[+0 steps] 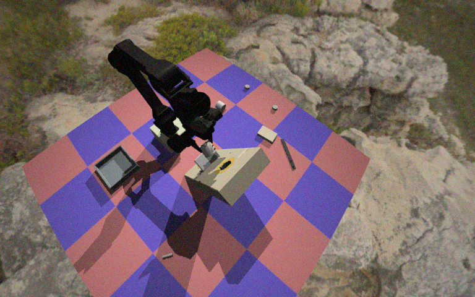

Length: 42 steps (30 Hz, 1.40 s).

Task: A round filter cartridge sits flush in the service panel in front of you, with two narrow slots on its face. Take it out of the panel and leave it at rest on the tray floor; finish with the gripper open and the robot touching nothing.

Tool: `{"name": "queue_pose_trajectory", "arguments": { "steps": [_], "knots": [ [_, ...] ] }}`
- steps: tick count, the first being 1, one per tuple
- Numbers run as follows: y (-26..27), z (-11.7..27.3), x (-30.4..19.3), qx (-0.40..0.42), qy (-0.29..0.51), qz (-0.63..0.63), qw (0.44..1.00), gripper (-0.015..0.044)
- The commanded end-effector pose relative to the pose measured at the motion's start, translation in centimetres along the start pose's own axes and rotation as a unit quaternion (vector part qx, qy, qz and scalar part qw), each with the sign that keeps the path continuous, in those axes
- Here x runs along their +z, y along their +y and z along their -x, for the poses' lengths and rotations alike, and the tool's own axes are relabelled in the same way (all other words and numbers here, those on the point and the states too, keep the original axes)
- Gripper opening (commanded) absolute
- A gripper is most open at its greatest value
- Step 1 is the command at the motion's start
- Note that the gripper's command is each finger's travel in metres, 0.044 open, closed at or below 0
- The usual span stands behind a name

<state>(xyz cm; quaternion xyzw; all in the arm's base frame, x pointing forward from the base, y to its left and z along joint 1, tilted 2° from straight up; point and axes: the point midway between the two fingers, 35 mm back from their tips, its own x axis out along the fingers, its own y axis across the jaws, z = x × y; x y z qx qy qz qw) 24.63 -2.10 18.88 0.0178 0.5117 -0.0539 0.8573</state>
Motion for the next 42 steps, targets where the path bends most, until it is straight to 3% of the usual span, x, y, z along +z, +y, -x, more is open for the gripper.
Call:
{"name": "queue_pose_trajectory", "arguments": {
  "steps": [1, 34, 42],
  "knots": [
    [-0.1, 2.6, 0.1, -0.003, -0.007, -0.002, 1.000, 0.0000],
    [-8.6, 2.2, 0.0, -0.006, -0.006, 0.000, 1.000, 0.0000],
    [-10.9, 2.6, -0.9, -0.052, 0.002, -0.082, 0.995, 0.0000]
  ]
}}
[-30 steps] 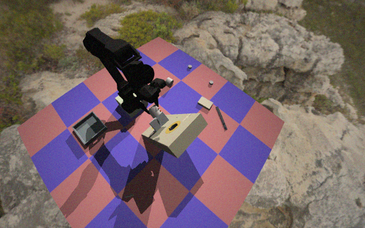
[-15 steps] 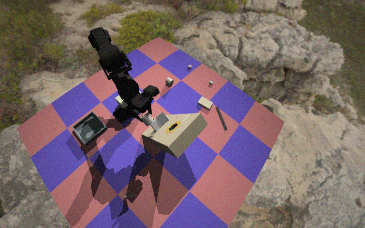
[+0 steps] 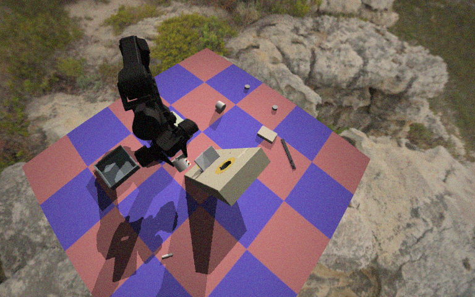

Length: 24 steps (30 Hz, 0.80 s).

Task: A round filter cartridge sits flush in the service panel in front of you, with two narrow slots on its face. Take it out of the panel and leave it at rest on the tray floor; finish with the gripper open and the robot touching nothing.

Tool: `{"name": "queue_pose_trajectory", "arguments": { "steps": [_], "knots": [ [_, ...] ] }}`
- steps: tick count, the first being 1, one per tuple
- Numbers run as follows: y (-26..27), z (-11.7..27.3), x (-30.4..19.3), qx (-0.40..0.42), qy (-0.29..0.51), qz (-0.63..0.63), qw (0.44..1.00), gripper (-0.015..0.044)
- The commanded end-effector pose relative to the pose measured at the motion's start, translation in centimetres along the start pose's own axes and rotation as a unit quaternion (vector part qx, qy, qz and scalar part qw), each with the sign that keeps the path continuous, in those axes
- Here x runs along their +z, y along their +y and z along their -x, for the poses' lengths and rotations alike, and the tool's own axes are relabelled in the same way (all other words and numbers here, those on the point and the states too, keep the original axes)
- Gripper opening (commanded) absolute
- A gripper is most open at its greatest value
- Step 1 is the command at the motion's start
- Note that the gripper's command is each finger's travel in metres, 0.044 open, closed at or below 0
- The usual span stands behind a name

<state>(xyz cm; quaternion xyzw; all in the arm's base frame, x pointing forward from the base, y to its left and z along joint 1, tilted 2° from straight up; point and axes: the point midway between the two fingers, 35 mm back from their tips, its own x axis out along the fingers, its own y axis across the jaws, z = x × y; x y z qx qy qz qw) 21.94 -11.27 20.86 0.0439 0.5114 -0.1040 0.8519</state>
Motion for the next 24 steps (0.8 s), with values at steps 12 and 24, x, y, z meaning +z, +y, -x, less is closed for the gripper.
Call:
{"name": "queue_pose_trajectory", "arguments": {
  "steps": [12, 24],
  "knots": [
    [-7.3, 1.3, -2.0, -0.105, -0.001, -0.181, 0.978, 0.0000],
    [-12.5, 3.1, -5.1, -0.187, -0.004, -0.323, 0.928, 0.0000]
  ]
}}
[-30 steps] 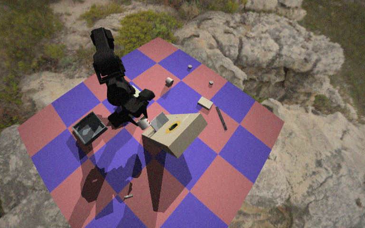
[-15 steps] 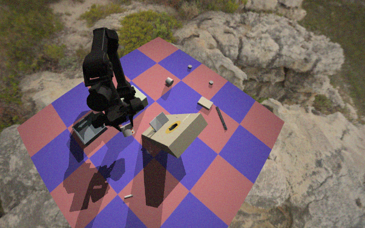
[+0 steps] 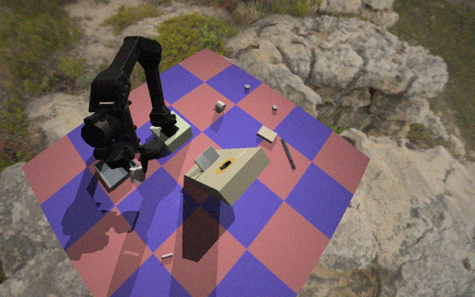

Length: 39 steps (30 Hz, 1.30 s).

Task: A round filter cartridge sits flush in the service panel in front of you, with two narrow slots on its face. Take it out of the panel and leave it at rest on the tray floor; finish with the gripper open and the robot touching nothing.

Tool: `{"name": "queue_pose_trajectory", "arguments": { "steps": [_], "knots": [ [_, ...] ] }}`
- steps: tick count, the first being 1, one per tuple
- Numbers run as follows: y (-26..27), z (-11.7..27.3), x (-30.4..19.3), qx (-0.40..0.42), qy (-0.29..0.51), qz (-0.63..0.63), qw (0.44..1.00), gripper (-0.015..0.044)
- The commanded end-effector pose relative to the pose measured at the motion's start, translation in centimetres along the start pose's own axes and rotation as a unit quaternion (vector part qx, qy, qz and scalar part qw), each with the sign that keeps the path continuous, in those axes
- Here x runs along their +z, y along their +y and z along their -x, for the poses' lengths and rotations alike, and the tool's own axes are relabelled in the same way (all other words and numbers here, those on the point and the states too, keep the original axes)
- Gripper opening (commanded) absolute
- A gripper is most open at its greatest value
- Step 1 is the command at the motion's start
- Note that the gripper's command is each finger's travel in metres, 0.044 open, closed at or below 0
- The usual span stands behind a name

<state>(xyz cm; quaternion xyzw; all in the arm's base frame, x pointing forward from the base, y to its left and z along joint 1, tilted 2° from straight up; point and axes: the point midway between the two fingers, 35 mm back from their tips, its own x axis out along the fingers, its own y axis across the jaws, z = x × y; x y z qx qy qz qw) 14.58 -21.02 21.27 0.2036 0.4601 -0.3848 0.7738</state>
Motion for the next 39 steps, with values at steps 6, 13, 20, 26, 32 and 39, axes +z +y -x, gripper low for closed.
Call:
{"name": "queue_pose_trajectory", "arguments": {
  "steps": [6, 13, 20, 26, 32, 39],
  "knots": [
    [-4.8, 0.4, -0.1, -0.066, -0.008, -0.111, 0.992, 0.0000],
    [-6.6, 0.6, -0.4, -0.091, -0.011, -0.154, 0.984, 0.0000],
    [-8.6, -0.6, -1.4, -0.109, -0.011, -0.185, 0.977, 0.0000],
    [-11.2, -2.0, -3.0, -0.132, -0.010, -0.226, 0.965, 0.0000],
    [-13.6, -3.3, -5.1, -0.156, -0.010, -0.267, 0.951, 0.0000],
    [-16.2, -4.5, -7.9, -0.183, -0.010, -0.313, 0.932, 0.0000]
  ]
}}
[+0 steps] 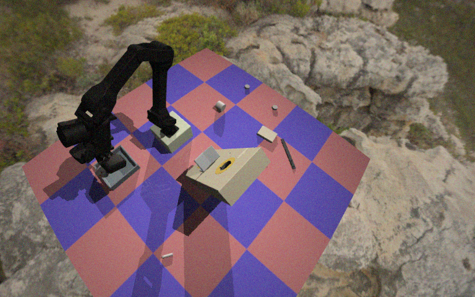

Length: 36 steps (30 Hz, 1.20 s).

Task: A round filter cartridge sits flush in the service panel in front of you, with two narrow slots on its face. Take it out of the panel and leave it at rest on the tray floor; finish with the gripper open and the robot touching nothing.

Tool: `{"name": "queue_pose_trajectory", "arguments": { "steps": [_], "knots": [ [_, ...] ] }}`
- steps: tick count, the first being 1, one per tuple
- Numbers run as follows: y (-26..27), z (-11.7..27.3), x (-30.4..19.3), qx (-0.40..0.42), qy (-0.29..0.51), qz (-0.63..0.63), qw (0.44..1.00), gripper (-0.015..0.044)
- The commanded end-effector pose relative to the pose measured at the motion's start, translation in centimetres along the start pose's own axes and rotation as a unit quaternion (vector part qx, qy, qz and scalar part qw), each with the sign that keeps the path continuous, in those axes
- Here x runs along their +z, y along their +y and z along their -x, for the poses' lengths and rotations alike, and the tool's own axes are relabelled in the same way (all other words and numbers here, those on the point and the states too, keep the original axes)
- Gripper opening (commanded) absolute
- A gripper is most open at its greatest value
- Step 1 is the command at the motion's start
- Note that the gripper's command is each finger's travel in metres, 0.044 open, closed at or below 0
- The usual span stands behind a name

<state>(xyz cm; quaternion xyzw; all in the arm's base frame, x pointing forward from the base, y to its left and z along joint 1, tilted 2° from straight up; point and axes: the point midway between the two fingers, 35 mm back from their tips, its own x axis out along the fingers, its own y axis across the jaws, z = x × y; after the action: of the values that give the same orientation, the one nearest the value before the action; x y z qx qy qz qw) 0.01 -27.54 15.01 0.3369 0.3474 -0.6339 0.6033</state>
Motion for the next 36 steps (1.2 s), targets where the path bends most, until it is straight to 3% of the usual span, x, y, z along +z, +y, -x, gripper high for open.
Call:
{"name": "queue_pose_trajectory", "arguments": {
  "steps": [1, 17, 22, 36],
  "knots": [
    [-1.7, -1.2, -0.6, -0.014, -0.001, -0.026, 1.000, 0.0000],
    [-8.6, -4.8, -5.1, -0.080, -0.001, -0.135, 0.988, 0.0000],
    [-8.9, -5.2, -5.4, -0.083, -0.001, -0.140, 0.987, 0.0000],
    [-8.9, -11.0, -8.7, -0.083, -0.001, -0.140, 0.987, 0.0000]
  ]
}}
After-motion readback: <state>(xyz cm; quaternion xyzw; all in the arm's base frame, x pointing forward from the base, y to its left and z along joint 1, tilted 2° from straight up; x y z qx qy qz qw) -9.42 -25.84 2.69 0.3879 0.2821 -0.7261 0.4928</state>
